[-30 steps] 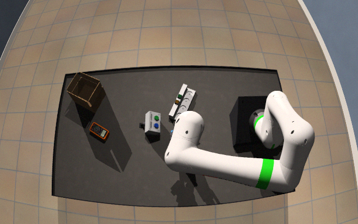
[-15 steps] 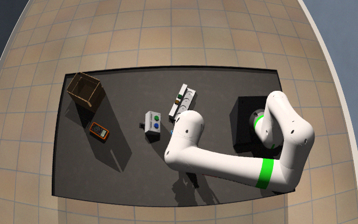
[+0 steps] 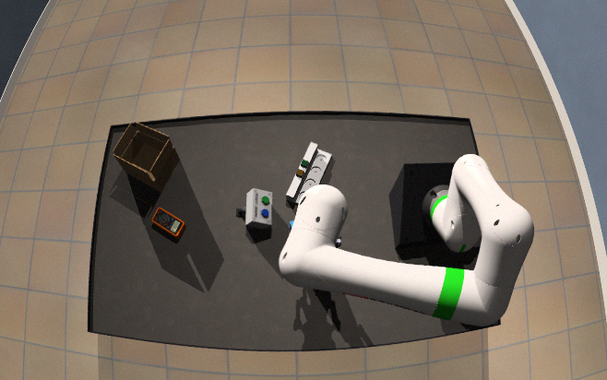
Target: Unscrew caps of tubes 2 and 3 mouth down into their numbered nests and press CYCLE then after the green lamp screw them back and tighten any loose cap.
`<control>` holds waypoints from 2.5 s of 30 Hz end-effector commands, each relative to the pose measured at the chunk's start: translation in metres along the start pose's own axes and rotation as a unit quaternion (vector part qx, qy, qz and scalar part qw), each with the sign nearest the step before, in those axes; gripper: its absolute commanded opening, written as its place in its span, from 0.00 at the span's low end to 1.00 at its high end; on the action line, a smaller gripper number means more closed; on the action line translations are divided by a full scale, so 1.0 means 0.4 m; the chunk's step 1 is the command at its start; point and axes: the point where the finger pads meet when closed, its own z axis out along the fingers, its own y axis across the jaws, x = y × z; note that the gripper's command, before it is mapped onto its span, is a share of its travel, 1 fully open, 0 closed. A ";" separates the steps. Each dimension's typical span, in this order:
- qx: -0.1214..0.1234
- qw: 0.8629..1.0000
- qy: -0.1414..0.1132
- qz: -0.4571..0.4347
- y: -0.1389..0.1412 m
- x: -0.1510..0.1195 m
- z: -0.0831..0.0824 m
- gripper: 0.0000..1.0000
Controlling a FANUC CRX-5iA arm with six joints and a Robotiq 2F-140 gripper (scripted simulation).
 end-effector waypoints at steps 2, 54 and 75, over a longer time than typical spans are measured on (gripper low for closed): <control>-0.002 0.998 0.013 0.059 -0.001 0.000 -0.002 0.41; -0.008 0.894 0.010 -0.448 -0.001 0.000 -0.004 0.41; -0.004 0.993 0.012 -0.119 -0.001 0.000 -0.004 0.41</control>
